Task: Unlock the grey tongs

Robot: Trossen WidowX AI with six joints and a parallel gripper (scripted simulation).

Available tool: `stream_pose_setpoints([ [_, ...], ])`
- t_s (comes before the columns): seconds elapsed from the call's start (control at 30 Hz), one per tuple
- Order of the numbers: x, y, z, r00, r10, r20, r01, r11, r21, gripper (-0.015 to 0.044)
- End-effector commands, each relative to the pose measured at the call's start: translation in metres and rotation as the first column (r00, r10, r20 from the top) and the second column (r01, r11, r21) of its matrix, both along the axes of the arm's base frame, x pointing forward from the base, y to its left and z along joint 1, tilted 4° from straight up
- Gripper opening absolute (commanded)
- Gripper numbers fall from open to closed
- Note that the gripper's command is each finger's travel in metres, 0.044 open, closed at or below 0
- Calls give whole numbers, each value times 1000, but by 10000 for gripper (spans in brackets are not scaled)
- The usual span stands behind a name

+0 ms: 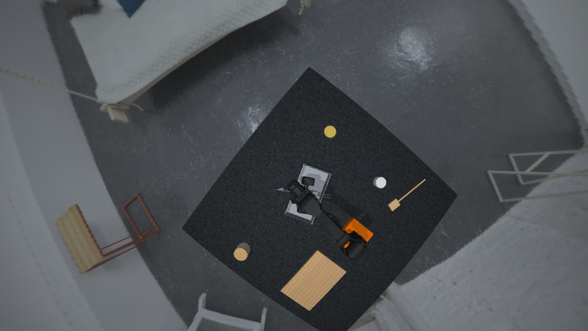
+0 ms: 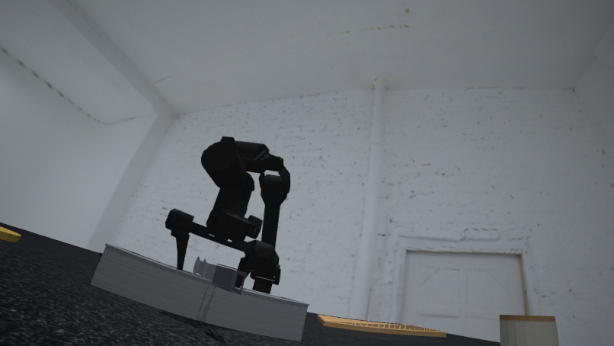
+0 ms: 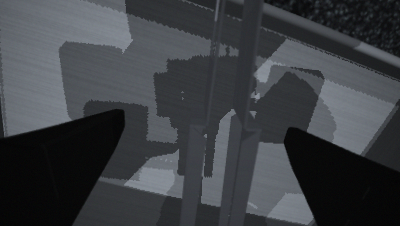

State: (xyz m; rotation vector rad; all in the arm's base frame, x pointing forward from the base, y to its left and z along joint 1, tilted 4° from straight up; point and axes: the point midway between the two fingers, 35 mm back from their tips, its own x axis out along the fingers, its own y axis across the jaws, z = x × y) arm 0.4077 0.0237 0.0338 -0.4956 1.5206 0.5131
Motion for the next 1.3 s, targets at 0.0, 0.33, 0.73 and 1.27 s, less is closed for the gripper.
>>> stream_pose_setpoints([
  [0.0,-3,-1,-11,1000,3,-15,-3,1000,-5,440],
  [0.33,-2,0,-11,1000,0,-6,0,1000,0,414],
  [0.73,-2,0,-11,1000,0,-6,0,1000,0,118],
  [1.27,-2,0,-11,1000,0,-6,0,1000,0,-47],
])
